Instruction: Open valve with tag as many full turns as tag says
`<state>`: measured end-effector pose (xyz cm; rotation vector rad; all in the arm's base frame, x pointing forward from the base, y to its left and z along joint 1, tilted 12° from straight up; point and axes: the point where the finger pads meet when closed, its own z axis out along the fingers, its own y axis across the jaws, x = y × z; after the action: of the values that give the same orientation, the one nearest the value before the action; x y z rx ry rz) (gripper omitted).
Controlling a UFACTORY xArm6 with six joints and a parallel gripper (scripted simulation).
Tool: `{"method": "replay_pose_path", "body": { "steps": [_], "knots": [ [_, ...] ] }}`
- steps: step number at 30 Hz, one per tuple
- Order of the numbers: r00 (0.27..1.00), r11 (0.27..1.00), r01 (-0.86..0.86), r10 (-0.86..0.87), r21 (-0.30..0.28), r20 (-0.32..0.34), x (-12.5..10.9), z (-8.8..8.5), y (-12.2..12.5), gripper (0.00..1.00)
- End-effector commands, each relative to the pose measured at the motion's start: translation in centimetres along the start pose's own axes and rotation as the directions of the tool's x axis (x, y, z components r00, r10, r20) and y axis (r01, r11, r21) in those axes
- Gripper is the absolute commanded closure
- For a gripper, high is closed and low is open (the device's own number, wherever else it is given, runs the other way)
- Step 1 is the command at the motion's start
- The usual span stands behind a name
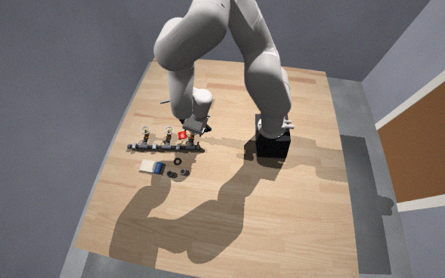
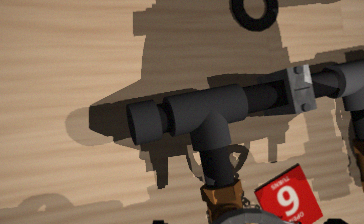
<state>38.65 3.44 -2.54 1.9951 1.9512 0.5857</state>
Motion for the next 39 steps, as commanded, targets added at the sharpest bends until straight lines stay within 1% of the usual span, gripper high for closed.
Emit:
{"method": "replay_pose_path", "body": {
  "steps": [1, 26, 30, 33, 35, 39],
  "knots": [
    [1.0, 1.0, 0.0, 0.0, 0.0, 0.001, 0.0, -0.02, 0.01, 0.0],
    [1.0, 1.0, -0.02, 0.02, 0.0, 0.001, 0.0, -0.02, 0.01, 0.0],
    [0.997, 0.997, -0.081, 0.081, 0.0, 0.001, 0.0, -0.02, 0.01, 0.0],
    [0.986, 0.986, -0.164, 0.164, 0.0, 0.001, 0.0, -0.02, 0.01, 0.0],
    [0.986, 0.986, -0.164, 0.164, 0.0, 0.001, 0.0, -0.02, 0.01, 0.0],
    [0.946, 0.946, -0.325, 0.325, 0.0, 0.001, 0.0, -0.02, 0.01, 0.0]
  ]
}}
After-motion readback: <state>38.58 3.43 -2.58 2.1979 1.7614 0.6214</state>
